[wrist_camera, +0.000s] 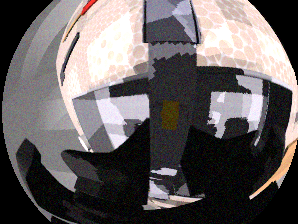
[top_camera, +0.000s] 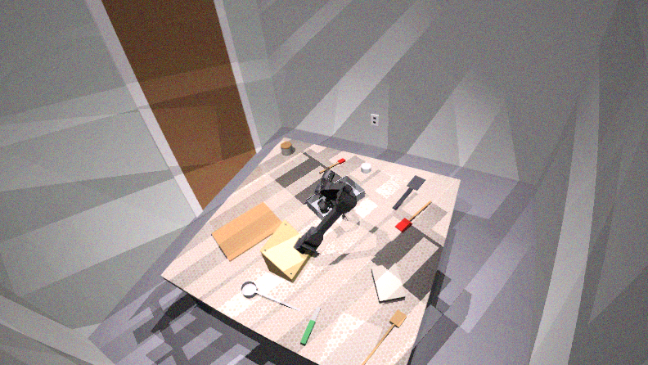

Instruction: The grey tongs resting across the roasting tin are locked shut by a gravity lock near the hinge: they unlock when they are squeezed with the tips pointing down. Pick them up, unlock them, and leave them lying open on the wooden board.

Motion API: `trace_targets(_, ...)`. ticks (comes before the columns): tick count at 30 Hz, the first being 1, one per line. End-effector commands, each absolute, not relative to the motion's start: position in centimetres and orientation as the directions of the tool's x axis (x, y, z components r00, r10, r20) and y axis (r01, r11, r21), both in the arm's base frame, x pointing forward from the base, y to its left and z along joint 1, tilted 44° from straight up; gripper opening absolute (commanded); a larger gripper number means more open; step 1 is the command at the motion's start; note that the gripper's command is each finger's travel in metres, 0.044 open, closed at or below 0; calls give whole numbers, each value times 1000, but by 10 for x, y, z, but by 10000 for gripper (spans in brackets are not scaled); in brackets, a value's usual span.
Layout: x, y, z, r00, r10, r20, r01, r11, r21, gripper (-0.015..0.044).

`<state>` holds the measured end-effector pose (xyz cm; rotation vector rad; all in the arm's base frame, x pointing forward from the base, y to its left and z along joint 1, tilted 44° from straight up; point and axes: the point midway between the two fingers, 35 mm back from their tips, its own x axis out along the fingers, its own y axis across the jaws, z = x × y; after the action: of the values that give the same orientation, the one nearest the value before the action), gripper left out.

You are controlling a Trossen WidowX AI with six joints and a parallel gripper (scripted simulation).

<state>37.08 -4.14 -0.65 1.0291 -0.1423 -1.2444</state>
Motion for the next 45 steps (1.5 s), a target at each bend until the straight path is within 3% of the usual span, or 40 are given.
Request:
trace_targets(1, 371, -40, -5, 373, -825, -425, 706, -45, 707, -115)
trace_targets(3, 373, -33, 0, 372, -824, -428, 707, -46, 705, -150)
trace_targets(10, 374, 11, 47, 371, -822, -431, 712, -47, 701, -150)
trace_targets(25, 375, 12, 48, 362, -820, -443, 718, -58, 694, -150)
trace_targets(45, 379, 13, 39, 128, -751, -648, 802, -307, 513, -150)
